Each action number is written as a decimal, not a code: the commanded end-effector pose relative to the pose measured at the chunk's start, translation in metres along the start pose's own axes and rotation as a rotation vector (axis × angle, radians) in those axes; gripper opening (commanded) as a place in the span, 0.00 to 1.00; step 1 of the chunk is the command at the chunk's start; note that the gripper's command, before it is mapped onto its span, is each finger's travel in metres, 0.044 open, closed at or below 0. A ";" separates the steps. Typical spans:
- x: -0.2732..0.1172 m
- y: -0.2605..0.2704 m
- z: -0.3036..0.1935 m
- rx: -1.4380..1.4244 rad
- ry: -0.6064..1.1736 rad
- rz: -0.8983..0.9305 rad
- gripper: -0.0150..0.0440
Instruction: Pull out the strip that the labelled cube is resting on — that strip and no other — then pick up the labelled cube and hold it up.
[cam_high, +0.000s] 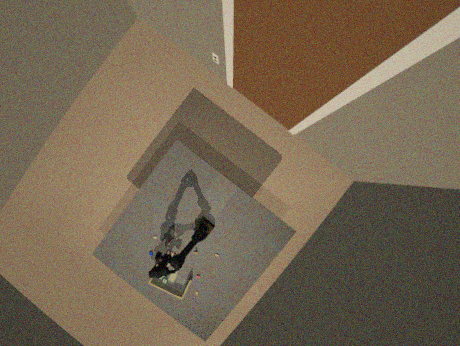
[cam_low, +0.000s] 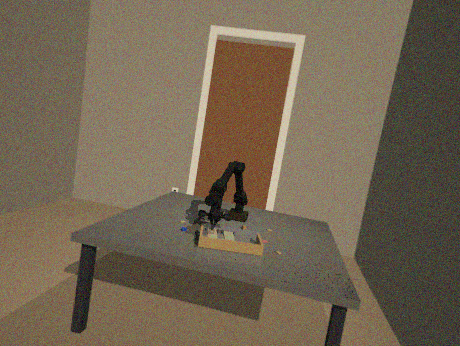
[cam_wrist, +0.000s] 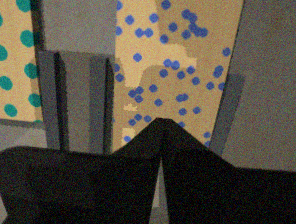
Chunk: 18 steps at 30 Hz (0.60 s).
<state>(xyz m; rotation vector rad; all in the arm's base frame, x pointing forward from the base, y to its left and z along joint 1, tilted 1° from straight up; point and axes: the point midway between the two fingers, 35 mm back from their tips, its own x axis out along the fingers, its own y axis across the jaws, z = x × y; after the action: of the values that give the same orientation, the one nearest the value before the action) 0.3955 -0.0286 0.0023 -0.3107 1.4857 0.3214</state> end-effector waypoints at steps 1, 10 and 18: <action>0.005 0.000 -0.012 -0.001 0.019 0.006 0.25; 0.006 0.000 -0.026 -0.001 0.020 0.006 0.25; 0.006 0.001 -0.039 -0.001 0.022 0.006 0.25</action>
<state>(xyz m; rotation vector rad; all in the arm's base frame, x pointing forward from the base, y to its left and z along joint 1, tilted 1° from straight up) 0.3708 -0.0390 0.0003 -0.3127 1.4845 0.3208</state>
